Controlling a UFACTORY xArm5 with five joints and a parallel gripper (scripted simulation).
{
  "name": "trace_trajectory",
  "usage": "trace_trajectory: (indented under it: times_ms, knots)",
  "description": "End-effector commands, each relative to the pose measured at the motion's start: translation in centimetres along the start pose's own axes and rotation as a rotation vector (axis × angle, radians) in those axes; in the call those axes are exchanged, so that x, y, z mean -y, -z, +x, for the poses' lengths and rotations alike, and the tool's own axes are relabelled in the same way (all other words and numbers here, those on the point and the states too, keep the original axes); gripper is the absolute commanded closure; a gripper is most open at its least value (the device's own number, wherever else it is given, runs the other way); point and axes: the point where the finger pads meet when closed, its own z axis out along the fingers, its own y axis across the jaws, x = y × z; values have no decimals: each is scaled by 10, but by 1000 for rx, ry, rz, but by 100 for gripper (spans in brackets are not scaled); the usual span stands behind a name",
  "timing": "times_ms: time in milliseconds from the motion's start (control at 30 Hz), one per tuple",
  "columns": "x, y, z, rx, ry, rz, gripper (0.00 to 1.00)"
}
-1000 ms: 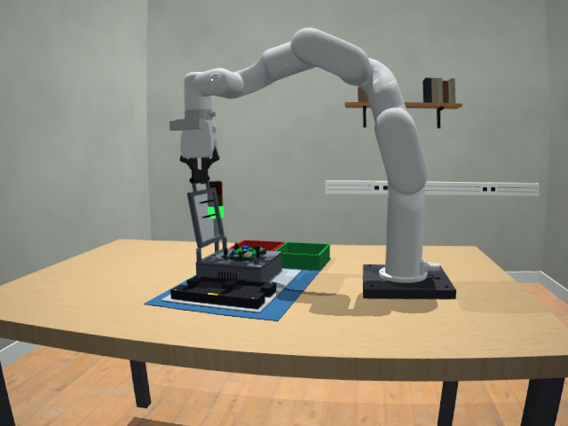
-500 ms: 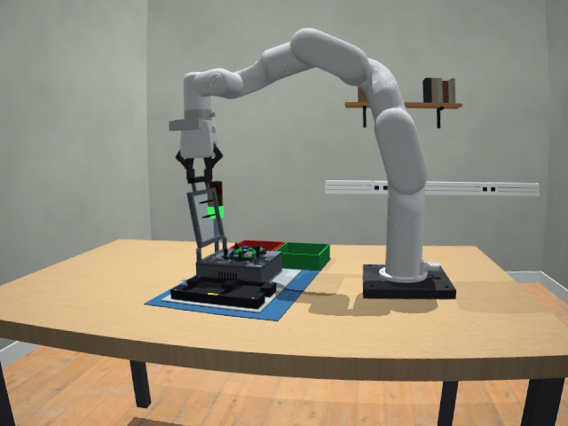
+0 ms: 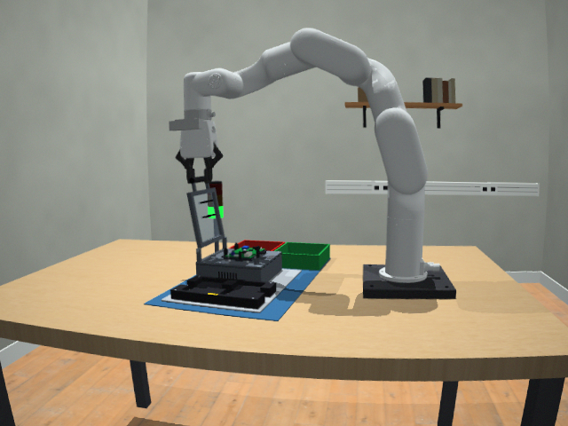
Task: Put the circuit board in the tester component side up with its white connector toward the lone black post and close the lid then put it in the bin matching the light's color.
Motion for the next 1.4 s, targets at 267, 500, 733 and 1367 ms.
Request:
trace_trajectory:
  times_ms: [267, 500, 733, 1367]
  knots:
    - [-1, 2, 0, 0, 0, -5, 48]
    - [-1, 6, 0, 0, 0, -5, 48]
    - [-1, 21, 0, 0, 0, -5, 48]
    - [-1, 55, -1, 0, 0, -5, 0]
